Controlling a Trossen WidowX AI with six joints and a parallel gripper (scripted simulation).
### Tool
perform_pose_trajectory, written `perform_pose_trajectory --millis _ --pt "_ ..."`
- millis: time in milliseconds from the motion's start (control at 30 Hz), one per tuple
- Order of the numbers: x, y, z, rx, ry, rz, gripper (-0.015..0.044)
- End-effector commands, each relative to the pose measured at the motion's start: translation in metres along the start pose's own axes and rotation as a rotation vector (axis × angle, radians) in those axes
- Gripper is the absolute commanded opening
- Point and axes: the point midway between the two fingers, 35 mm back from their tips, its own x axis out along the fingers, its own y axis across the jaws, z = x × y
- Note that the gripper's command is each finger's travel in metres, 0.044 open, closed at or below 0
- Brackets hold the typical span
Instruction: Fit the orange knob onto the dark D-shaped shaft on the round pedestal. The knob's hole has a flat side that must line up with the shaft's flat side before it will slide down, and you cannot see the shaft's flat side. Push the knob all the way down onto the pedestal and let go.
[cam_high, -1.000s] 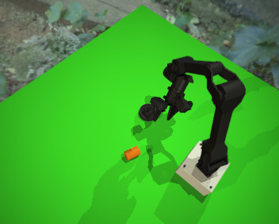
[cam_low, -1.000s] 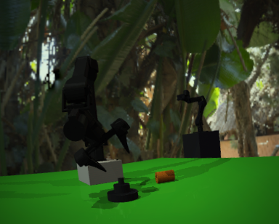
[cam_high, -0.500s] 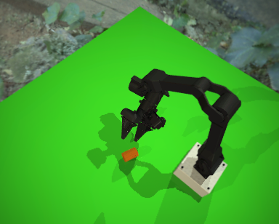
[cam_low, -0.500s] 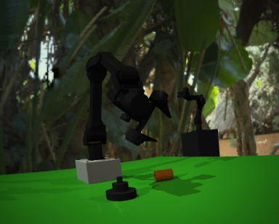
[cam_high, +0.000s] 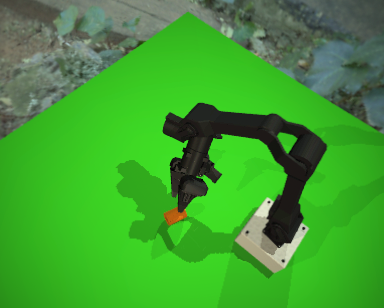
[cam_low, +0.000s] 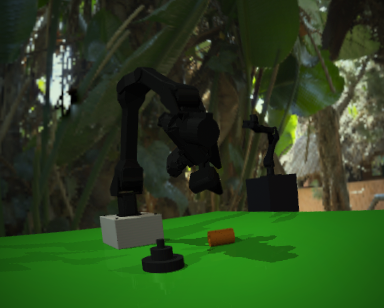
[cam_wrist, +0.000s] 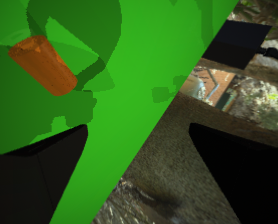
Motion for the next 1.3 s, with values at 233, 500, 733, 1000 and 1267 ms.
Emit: perform_pose_trajectory --millis 233,500,733,1000,1267 --pt "0.005 -0.008 -0.006 -1.438 -0.405 0.078 0.0440" --pt "0.004 -0.012 -0.009 -1.930 -0.595 -0.004 0.0440" --pt "0.002 -0.016 -0.013 -2.339 -0.763 -0.136 0.0440" --pt "-0.001 -0.020 -0.019 -2.774 -0.967 -0.376 0.0440" --pt "-0.005 -0.025 -0.025 -3.151 -1.157 -0.732 0.0440"
